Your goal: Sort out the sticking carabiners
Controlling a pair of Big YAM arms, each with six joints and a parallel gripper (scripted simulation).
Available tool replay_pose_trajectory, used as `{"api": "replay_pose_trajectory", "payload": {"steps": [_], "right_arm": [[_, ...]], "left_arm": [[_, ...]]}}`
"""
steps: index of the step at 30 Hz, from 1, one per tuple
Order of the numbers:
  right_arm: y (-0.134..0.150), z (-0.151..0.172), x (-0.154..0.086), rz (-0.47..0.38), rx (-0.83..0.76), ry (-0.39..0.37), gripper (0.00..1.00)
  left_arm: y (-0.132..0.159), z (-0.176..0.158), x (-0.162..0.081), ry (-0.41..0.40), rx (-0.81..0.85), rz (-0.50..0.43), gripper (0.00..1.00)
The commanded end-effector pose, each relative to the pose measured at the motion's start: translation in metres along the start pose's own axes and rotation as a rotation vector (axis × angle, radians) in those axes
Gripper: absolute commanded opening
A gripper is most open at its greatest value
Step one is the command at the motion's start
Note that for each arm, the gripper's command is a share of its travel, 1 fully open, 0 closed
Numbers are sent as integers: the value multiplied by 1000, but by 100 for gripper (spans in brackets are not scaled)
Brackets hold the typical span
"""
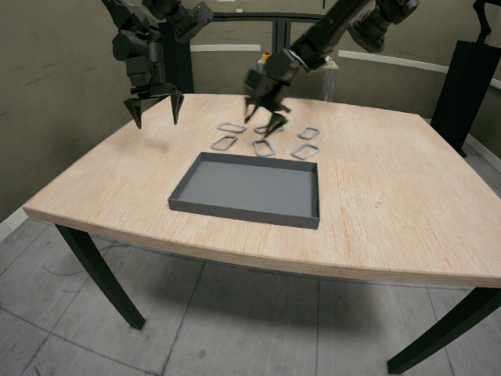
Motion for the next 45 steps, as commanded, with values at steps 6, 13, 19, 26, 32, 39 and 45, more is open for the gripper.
{"api": "replay_pose_trajectory", "payload": {"steps": [6, 13, 19, 26, 32, 39, 45], "right_arm": [[2, 16, -2, -12, -32, -19, 100], [20, 81, -20, -89, -134, -84, 100], [86, 198, -89, -258, -345, -250, 100], [150, 244, -155, -390, -510, -377, 100], [204, 252, -213, -515, -657, -490, 100], [229, 246, -244, -585, -739, -553, 100], [231, 244, -242, -567, -729, -555, 100]], "left_arm": [[150, 23, -39, -188, -130, 275, 79], [178, 24, -51, -250, -115, 330, 79], [193, 27, -53, -281, -99, 364, 79], [188, 28, -53, -283, -102, 352, 79], [188, 28, -53, -284, -102, 352, 79], [188, 28, -53, -284, -102, 352, 79], [183, 27, -49, -281, -100, 346, 79]]}}
Point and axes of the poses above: on each arm, the point where the finger pads meet when closed, its own x axis out along the fingers, its own z axis across the jaws, y = z × x, the point moved 5 cm from there along -x, back along the fingers
